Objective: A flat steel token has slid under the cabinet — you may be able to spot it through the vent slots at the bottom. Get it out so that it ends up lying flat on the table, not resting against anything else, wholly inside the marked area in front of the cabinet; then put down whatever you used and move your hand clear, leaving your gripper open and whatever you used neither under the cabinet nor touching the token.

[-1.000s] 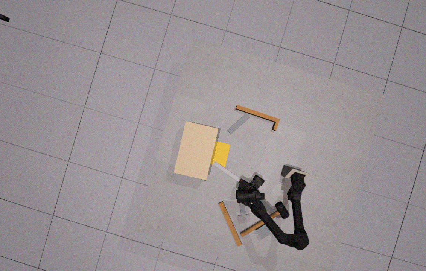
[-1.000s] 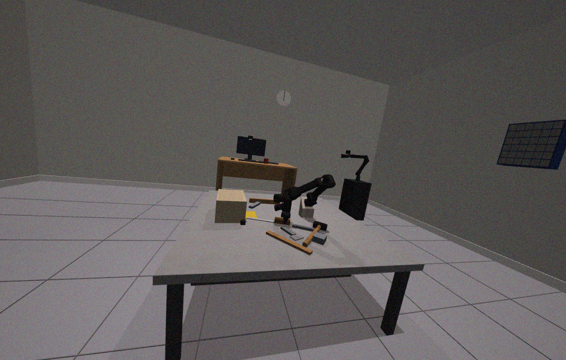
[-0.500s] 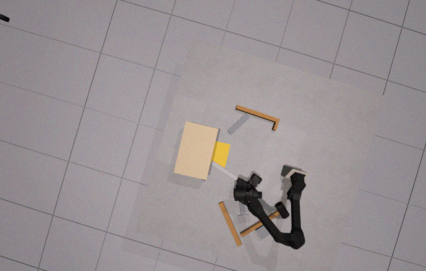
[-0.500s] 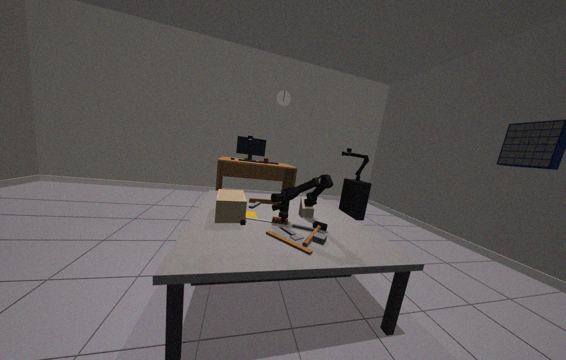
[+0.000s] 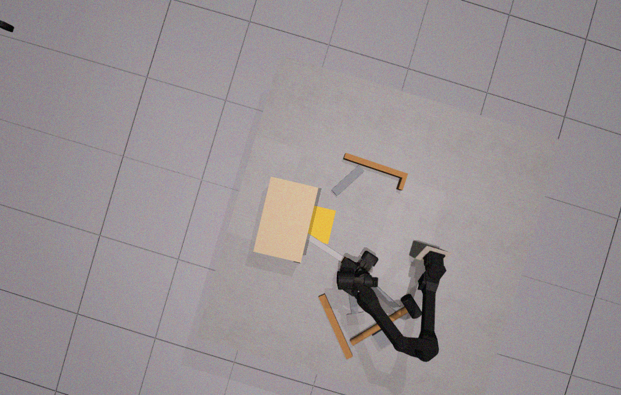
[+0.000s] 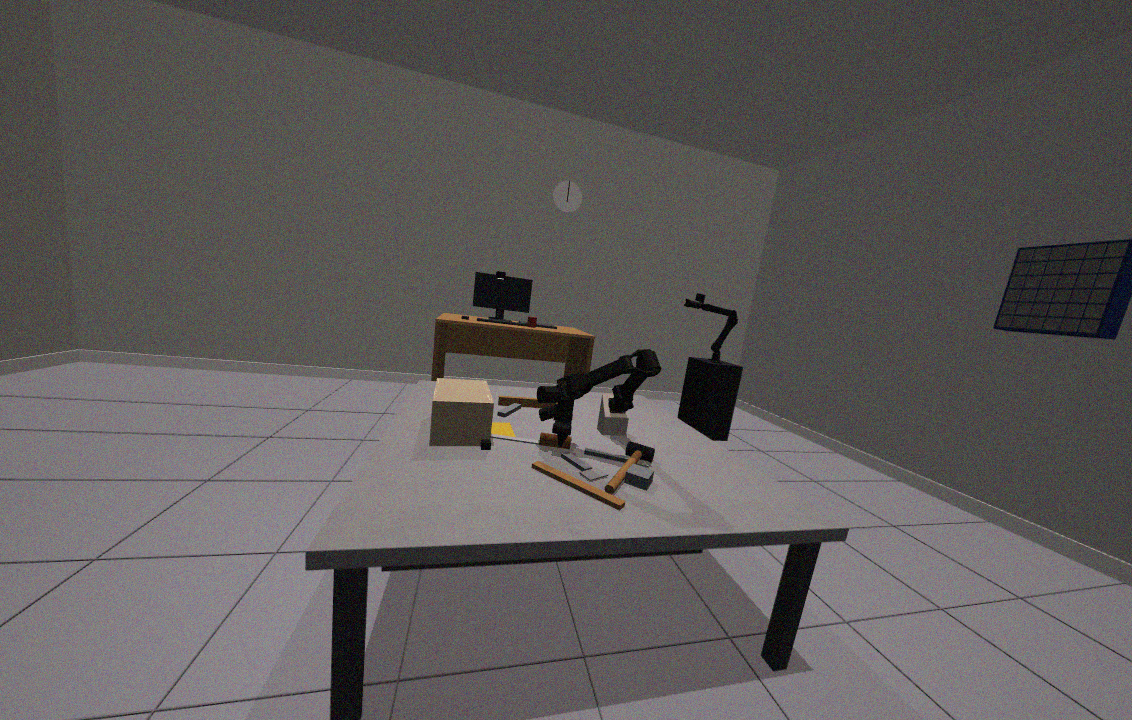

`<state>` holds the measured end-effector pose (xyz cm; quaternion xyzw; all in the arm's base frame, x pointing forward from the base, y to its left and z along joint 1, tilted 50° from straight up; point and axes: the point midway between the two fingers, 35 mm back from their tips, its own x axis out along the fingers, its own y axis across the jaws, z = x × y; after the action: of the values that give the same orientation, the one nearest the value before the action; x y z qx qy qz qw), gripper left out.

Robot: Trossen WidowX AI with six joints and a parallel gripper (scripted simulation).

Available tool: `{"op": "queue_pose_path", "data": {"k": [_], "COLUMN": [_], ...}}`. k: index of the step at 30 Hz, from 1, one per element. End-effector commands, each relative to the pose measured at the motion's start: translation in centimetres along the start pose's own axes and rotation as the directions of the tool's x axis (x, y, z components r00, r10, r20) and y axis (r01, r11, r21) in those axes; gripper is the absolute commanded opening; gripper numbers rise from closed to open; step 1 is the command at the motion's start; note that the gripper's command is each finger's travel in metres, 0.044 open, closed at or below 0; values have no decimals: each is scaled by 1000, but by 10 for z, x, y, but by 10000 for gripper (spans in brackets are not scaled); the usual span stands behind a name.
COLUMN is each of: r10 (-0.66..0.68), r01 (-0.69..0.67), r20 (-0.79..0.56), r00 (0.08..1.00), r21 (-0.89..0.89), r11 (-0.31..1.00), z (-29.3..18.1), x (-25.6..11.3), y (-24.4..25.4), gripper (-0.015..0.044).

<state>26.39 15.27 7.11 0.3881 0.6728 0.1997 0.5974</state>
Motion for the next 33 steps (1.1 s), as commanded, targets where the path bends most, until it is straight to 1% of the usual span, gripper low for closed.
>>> {"op": "queue_pose_path", "data": {"k": [1,33], "r10": [2,2], "r01": [-2,-2], "r20": [2,3], "r00": [1000,1000], "r21": [-4,-7], "r11": [1000,1000], "z": [8,47], "x": [0,0], "y": [1,2], "gripper": [0,0]}}
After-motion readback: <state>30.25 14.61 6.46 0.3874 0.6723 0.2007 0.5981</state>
